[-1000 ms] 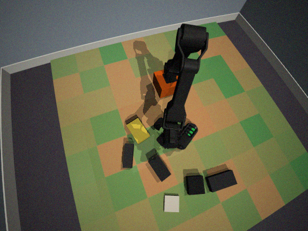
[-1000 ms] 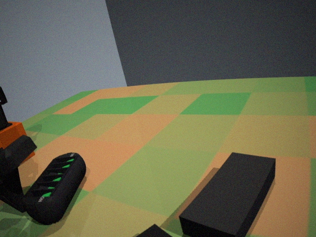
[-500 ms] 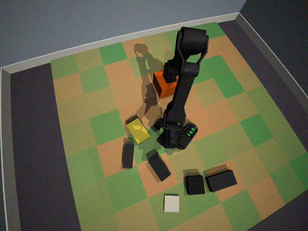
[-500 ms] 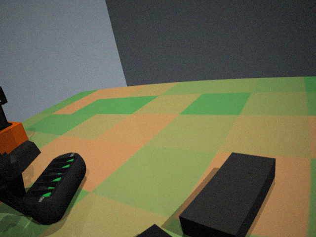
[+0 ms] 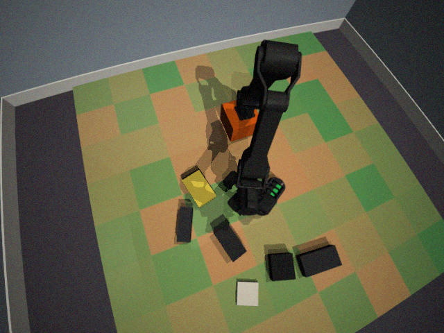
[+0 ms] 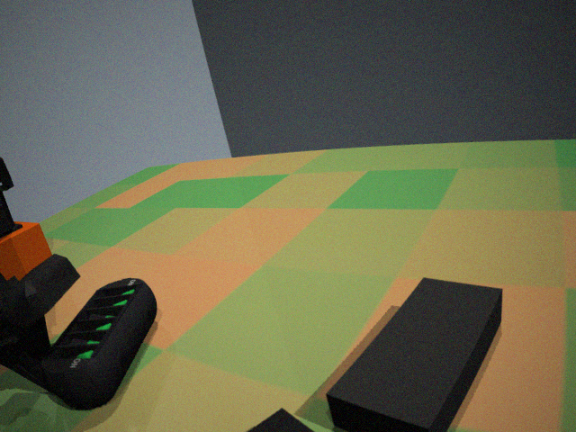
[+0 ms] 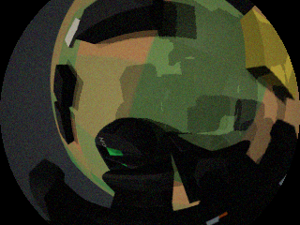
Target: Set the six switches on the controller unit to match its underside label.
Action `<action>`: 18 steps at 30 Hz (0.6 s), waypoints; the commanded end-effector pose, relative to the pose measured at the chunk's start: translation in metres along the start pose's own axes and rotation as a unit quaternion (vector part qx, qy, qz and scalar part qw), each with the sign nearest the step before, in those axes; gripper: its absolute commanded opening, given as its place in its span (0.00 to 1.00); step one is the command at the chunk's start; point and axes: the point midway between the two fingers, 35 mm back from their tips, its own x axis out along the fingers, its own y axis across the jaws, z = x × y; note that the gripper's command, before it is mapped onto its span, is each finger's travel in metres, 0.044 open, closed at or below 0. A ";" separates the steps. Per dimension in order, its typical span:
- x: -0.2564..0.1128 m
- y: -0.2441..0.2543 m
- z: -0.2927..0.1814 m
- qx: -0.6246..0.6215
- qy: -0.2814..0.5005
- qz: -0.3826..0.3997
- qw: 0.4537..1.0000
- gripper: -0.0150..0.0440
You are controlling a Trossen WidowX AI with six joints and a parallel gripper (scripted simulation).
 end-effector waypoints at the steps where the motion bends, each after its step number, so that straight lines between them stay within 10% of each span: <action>1: 0.001 0.002 0.000 0.003 0.000 0.000 1.000 0.25; 18: 0.000 0.006 0.001 0.004 0.000 -0.003 1.000 0.25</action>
